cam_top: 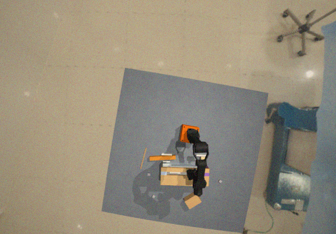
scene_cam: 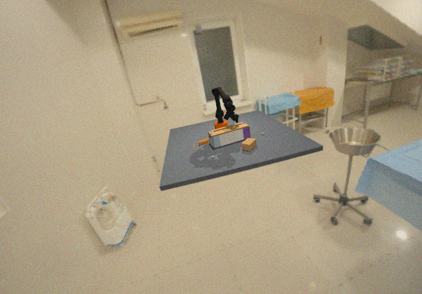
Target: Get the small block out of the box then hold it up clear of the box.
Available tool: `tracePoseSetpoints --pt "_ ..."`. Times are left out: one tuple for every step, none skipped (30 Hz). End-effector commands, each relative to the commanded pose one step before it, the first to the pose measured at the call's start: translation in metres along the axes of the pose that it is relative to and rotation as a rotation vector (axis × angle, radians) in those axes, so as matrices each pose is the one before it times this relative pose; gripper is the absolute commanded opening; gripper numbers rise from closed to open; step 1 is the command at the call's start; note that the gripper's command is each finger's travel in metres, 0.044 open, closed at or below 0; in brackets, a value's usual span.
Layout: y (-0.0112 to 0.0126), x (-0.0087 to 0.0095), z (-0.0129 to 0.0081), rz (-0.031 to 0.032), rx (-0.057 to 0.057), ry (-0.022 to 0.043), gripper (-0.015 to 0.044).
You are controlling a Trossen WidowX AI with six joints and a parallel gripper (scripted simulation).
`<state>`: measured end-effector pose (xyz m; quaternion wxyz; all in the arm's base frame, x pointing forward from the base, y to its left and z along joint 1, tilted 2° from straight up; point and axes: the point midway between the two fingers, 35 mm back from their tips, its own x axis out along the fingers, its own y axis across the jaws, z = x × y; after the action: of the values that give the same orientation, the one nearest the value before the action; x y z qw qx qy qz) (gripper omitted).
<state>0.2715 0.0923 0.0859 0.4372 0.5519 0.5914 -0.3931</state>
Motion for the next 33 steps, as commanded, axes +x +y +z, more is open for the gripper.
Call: tracePoseSetpoints --pt "0.00000 0.00000 0.00000 0.00000 0.0000 0.00000 0.0400" --pt "0.00010 -0.00014 0.00005 0.00191 -0.0177 -0.00255 0.0374" --pt "0.00030 -0.00044 0.00015 0.00549 -0.0532 -0.00782 0.0348" --pt "0.00036 -0.00062 0.00010 0.00772 -0.0890 -0.01320 0.0321" --pt "0.00035 -0.00069 0.00000 0.00759 -0.1088 -0.01647 0.0295" --pt "0.00038 -0.00073 0.00004 0.00612 -0.1087 -0.01709 0.0285" --pt "0.00040 -0.00078 0.00009 0.00460 -0.1085 -0.01758 0.0285" --pt "0.00042 -0.00082 0.00015 0.00304 -0.1083 -0.01792 0.0285" --pt "0.00043 -0.00086 0.00021 0.00145 -0.1082 -0.01813 0.0285" --pt "0.00043 -0.00091 0.00027 -0.00016 -0.1080 -0.01820 0.0285" --pt "0.00044 -0.00073 -0.00013 -0.00220 -0.1088 -0.01680 0.0285" --pt "0.00122 0.00016 -0.00373 -0.00401 -0.1159 -0.00794 0.0285" --pt "0.00098 0.00018 -0.00229 -0.00571 -0.1130 -0.00909 0.0285" --pt "0.00115 0.00014 -0.00207 -0.00650 -0.1127 -0.00869 0.0285" --pt "0.00136 0.00010 -0.00191 -0.00717 -0.1126 -0.00814 0.0285" --pt "0.00154 0.00005 -0.00174 -0.00779 -0.1126 -0.00753 0.0285" --pt "0.00170 0.00001 -0.00155 -0.00837 -0.1125 -0.00688 0.0285" --pt "0.00184 -0.00003 -0.00135 -0.00881 -0.0842 -0.00631 0.0285" --pt "0.00137 -0.00005 -0.00085 -0.00647 -0.0579 -0.00422 0.0285" --pt "0.00096 -0.00005 -0.00052 -0.00452 -0.0539 -0.00272 0.0285" --pt "0.00097 -0.00006 -0.00046 -0.00455 -0.0535 -0.00250 0.0285" --pt "0.00199 -0.00014 -0.00083 -0.00945 -0.0609 -0.00477 0.0285" --pt "0.00098 -0.00008 -0.00034 -0.00466 -0.0535 -0.00215 0.0285" --pt "0.00098 -0.00009 -0.00029 -0.00470 -0.0532 -0.00196 0.0285" --pt "0.00099 -0.00010 -0.00024 -0.00475 -0.0536 -0.00176 0.0285" --pt "0.00100 -0.00011 -0.00019 -0.00487 -0.0536 -0.00160 0.0285" --pt "0.00101 -0.00012 -0.00013 -0.00493 -0.0537 -0.00140 0.0285" --pt "0.00101 -0.00013 -0.00008 -0.00499 -0.0539 -0.00121 0.0285" --pt "0.00101 -0.00014 -0.00003 -0.00506 -0.0536 -0.00102 0.0285" --pt "0.00100 -0.00014 0.00002 -0.00507 -0.0536 -0.00082 0.0285" --pt "0.00099 -0.00015 0.00007 -0.00510 -0.0532 -0.00062 0.0285" --pt "0.00200 -0.00033 0.00025 -0.01044 -0.0598 -0.00090 0.0285" --pt "0.00094 -0.00017 0.00017 -0.00499 -0.0536 -0.00025 0.0285"
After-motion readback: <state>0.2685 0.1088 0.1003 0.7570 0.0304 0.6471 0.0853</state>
